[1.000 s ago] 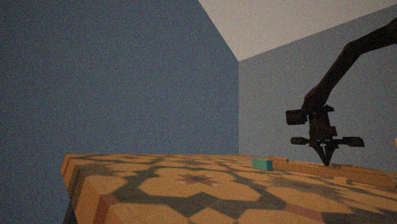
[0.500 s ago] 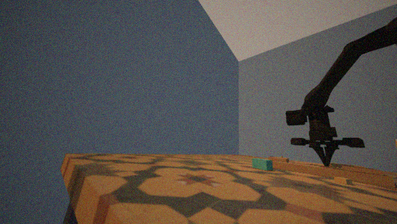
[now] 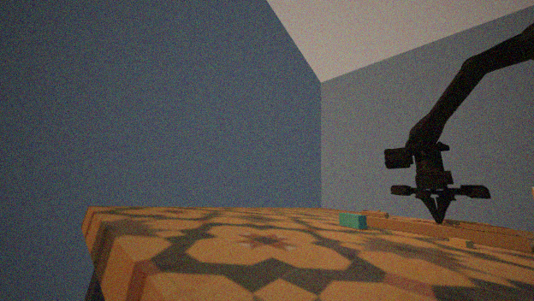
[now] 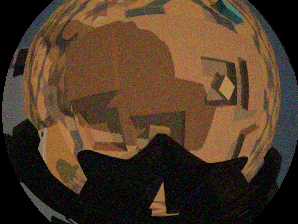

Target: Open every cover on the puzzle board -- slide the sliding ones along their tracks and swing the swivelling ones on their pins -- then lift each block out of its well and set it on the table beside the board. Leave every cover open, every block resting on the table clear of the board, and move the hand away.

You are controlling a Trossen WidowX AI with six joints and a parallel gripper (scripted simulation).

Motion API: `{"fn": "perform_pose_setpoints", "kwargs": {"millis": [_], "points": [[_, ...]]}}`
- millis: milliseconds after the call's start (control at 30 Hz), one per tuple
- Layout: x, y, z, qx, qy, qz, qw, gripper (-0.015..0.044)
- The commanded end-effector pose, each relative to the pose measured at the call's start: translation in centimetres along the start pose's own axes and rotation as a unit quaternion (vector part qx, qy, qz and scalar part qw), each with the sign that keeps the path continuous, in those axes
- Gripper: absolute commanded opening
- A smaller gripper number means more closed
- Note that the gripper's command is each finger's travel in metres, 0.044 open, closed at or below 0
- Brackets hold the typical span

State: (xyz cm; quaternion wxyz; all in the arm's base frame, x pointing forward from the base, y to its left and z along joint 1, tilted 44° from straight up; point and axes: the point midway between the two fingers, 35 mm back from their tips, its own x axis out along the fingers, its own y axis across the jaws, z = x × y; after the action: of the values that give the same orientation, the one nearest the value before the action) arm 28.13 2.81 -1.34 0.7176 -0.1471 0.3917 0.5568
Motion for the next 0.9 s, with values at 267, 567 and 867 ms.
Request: {"fn": "perform_pose_setpoints", "kwargs": {"millis": [267, 567, 867], "points": [[-0.3, 0.0, 0.1, -0.004, -0.001, 0.000, 1.000, 0.0000], [-1.0, 0.3, -0.1, -0.003, -0.001, 0.003, 1.000, 0.0053], [-6.0, 0.2, -0.1, -0.007, 0.001, 0.000, 1.000, 0.0144]]}}
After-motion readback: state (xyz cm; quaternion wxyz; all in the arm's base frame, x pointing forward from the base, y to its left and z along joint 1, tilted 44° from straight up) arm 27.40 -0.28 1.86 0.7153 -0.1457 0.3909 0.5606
